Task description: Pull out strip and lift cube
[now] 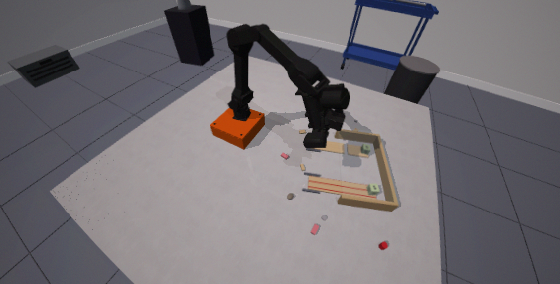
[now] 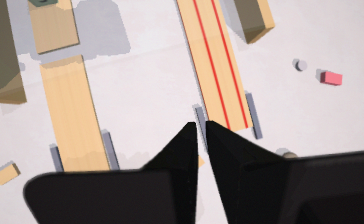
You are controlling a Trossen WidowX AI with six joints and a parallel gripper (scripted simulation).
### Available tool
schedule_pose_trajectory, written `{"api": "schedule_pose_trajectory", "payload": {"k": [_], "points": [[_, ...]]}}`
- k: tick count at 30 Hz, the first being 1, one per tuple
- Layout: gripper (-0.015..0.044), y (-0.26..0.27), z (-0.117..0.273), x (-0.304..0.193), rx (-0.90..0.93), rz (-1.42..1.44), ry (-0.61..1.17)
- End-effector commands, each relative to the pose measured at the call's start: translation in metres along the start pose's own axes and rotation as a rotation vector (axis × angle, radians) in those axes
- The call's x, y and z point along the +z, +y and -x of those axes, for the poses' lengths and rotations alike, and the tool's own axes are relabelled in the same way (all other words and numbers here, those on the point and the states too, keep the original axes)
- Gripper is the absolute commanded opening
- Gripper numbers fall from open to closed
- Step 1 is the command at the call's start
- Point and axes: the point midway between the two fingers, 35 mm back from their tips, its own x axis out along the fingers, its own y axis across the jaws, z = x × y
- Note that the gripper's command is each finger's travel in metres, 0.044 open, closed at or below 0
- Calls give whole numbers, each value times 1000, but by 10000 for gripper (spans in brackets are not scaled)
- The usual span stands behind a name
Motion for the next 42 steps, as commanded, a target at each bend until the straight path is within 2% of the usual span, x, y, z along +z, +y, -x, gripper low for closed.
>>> {"api": "schedule_pose_trajectory", "payload": {"k": [1, 10, 42], "points": [[0, -15, -25, -1, 38, 43, 137], [0, -53, -73, -9, 144, 159, 387], [0, -53, -114, -25, 146, 161, 392]]}}
